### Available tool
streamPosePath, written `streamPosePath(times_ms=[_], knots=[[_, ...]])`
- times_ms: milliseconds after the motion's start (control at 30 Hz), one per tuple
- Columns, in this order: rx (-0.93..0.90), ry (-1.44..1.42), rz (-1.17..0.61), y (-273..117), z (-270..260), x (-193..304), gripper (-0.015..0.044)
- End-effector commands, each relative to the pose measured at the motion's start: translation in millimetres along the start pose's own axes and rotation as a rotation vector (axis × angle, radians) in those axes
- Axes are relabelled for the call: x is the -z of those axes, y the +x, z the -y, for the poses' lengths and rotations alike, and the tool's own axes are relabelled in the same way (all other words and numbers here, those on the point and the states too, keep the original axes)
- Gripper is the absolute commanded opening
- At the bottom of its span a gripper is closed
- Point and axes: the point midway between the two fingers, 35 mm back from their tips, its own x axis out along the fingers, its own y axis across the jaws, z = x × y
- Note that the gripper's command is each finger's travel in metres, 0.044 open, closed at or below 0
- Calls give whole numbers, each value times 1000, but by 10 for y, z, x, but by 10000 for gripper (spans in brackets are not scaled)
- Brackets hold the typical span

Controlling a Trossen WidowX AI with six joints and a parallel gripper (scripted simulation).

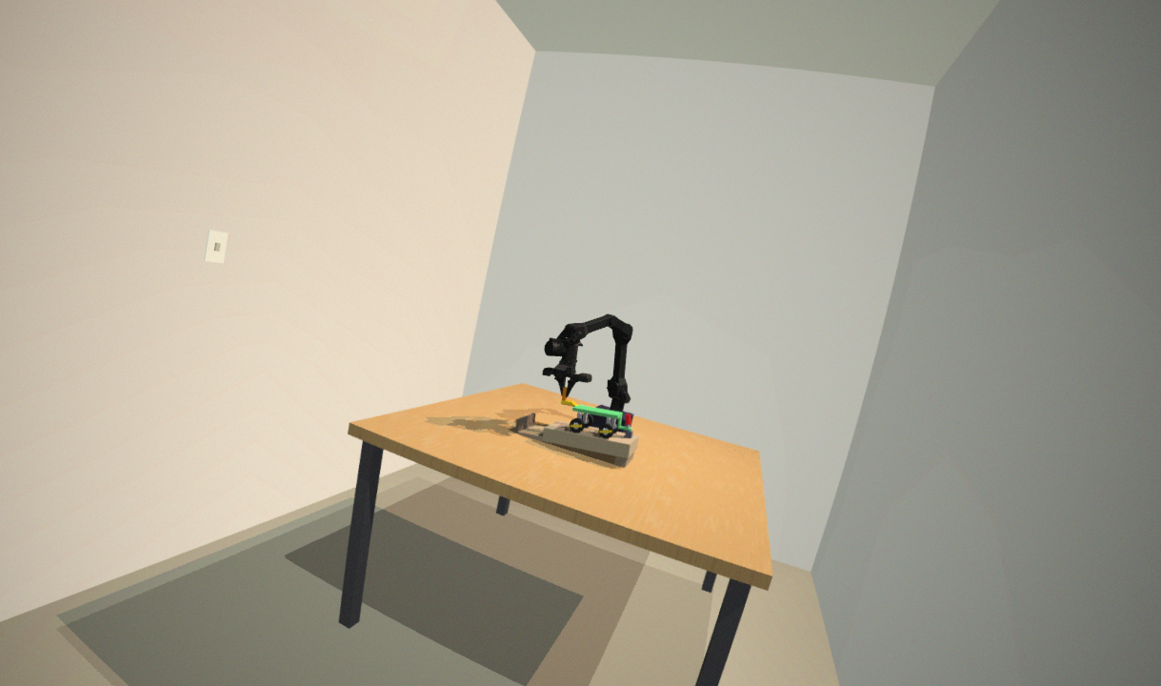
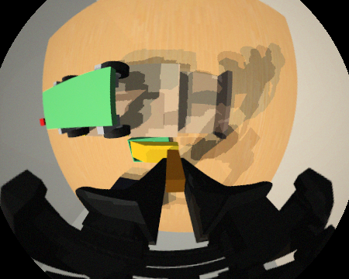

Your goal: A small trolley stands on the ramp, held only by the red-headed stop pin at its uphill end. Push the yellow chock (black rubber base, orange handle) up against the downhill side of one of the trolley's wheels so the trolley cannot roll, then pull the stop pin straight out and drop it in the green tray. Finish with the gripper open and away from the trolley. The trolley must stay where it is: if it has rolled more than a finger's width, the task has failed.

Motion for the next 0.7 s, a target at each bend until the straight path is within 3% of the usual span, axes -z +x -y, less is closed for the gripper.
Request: streamPosePath(times_ms=[0,667], knots=[[-9,1,-1,33,1,-113,0],[-9,1,0,373,20,-170,0]])
